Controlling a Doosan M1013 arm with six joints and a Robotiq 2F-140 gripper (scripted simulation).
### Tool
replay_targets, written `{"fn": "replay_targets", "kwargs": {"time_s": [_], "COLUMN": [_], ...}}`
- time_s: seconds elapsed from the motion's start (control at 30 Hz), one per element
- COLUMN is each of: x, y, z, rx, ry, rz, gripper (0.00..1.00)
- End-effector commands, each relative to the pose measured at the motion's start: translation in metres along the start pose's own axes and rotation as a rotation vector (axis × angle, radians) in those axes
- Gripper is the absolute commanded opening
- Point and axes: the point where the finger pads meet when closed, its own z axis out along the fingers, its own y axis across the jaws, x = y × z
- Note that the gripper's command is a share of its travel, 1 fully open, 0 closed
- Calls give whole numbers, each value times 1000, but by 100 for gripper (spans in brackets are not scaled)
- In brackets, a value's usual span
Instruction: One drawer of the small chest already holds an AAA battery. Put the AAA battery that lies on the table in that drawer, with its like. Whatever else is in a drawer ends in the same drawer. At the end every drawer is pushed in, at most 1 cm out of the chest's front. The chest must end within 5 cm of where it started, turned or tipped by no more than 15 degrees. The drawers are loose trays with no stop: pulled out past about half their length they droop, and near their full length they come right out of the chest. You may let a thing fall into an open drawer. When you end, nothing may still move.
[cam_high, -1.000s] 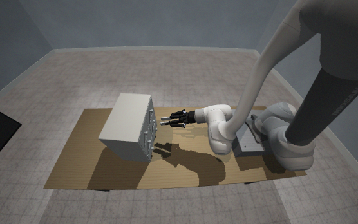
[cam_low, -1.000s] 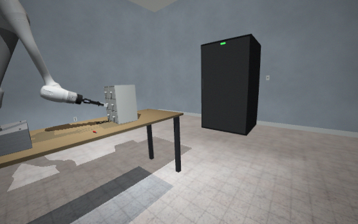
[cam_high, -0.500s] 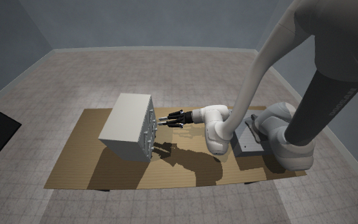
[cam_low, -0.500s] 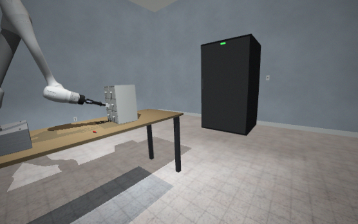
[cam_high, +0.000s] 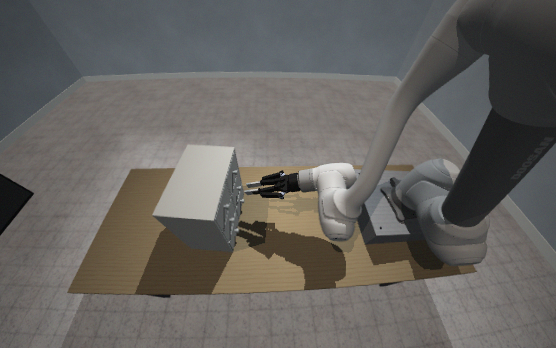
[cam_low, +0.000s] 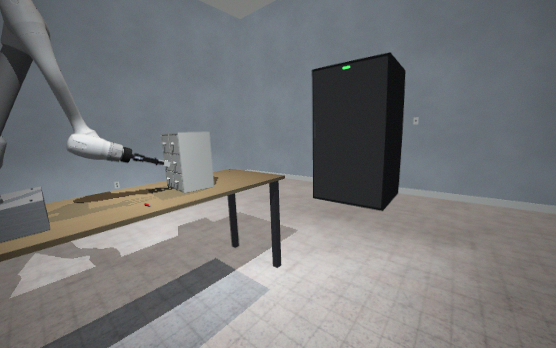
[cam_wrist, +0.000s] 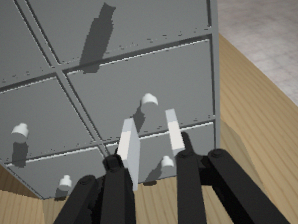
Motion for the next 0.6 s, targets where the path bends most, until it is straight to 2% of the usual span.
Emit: {"fn": "replay_targets", "kwargs": {"time_s": [0.0, 0.57], "x": [0, 4], "y": [0, 0], "z": [0, 11], "rx": [0, 0], "ry": [0, 0], "rz": [0, 0], "gripper": [20, 20]}}
